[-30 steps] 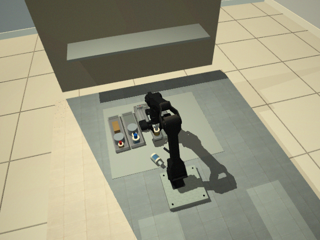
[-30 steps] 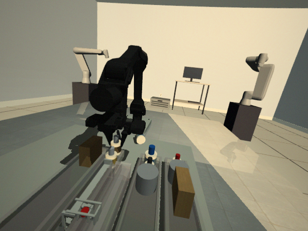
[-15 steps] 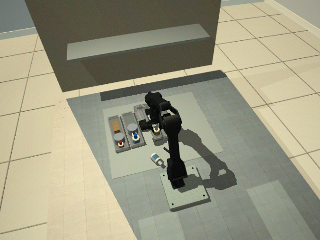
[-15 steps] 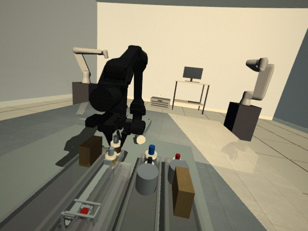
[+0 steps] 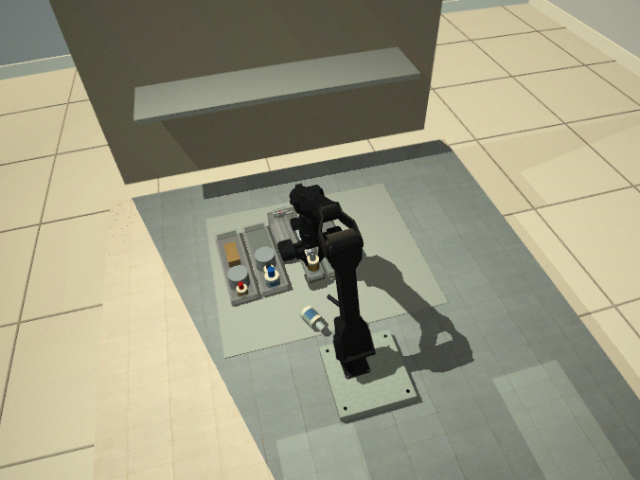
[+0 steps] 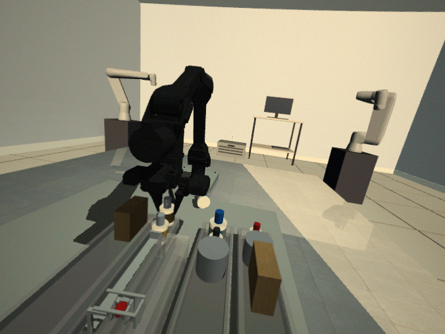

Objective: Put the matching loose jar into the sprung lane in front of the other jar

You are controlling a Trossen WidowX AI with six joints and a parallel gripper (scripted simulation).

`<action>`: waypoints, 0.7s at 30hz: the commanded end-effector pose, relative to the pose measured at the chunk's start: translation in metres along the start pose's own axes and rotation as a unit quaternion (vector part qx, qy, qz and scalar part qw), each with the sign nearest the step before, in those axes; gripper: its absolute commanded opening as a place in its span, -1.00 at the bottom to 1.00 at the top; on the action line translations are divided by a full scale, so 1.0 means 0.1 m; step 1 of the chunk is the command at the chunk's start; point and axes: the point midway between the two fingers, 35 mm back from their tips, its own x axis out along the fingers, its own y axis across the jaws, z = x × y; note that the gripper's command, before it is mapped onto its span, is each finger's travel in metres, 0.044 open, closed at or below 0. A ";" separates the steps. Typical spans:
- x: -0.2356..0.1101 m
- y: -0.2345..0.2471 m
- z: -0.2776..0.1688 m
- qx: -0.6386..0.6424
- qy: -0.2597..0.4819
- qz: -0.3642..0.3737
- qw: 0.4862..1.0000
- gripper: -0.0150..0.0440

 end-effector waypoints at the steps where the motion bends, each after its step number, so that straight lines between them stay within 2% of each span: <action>1: 0.01 0.00 0.06 -0.002 -0.012 -0.001 1.000 -0.49; 21: 0.07 0.00 0.05 -0.002 -0.012 -0.001 1.000 -0.49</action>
